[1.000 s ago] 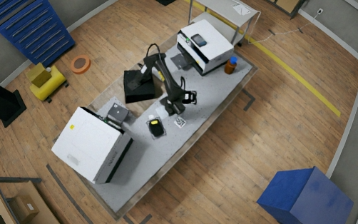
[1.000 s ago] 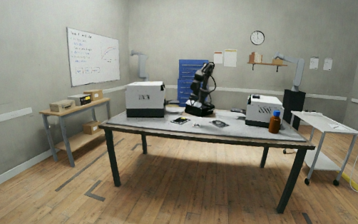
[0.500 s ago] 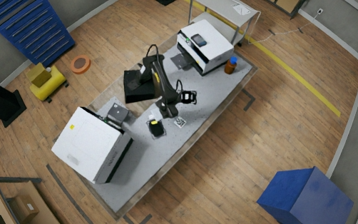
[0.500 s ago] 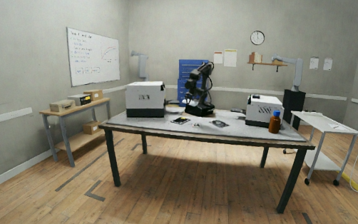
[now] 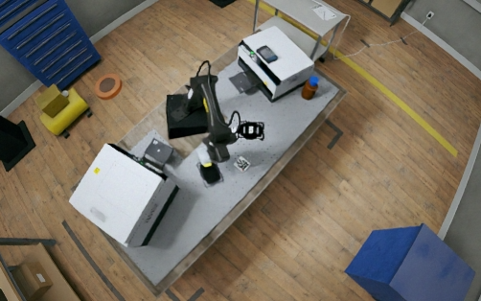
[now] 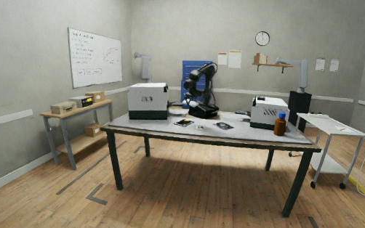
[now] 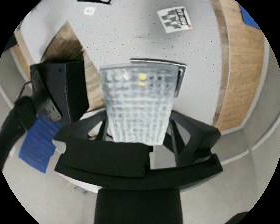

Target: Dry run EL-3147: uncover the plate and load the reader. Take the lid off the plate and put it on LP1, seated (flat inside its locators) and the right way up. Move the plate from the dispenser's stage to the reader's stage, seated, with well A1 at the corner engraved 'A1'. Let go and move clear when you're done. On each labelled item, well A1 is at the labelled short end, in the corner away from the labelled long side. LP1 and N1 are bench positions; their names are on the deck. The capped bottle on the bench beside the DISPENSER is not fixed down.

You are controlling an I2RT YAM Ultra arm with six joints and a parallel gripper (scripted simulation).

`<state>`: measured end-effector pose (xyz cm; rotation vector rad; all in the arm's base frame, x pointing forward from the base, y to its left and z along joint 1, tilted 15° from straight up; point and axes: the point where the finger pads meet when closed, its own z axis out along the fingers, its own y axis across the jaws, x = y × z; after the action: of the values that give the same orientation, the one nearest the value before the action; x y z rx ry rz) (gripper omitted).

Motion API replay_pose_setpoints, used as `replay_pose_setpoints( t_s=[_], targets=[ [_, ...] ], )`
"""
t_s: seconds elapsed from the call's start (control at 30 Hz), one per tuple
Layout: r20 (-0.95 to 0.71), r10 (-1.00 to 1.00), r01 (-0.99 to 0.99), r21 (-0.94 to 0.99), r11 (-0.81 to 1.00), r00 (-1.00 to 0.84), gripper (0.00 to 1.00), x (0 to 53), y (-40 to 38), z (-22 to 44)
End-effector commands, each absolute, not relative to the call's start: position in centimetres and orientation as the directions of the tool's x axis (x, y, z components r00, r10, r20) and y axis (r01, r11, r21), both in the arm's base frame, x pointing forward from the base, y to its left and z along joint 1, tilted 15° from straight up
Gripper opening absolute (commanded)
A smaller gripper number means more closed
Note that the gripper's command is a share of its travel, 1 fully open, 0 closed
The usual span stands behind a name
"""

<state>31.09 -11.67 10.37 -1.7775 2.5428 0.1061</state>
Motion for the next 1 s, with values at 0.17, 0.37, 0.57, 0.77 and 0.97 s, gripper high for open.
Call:
replay_pose_setpoints(
  t_s=[0.17, 0.37, 0.57, 0.77, 0.97],
  targets=[
    [-0.091, -0.912, -0.916, 0.068, 0.395, -0.400, 0.86, 29.7, -13.1, 9.9],
    [-0.096, -0.890, -0.895, 0.064, 0.442, -0.446, 0.86, 29.2, -14.6, 10.0],
    [-0.102, -0.877, -0.882, 0.076, 0.465, -0.470, 0.86, 28.4, -15.7, 9.7],
    [-0.108, -0.839, -0.846, 0.089, 0.526, -0.533, 0.86, 27.8, -16.8, 9.5],
    [-0.113, -0.835, -0.843, 0.085, 0.531, -0.538, 0.86, 26.9, -18.1, 9.4]
  ],
)
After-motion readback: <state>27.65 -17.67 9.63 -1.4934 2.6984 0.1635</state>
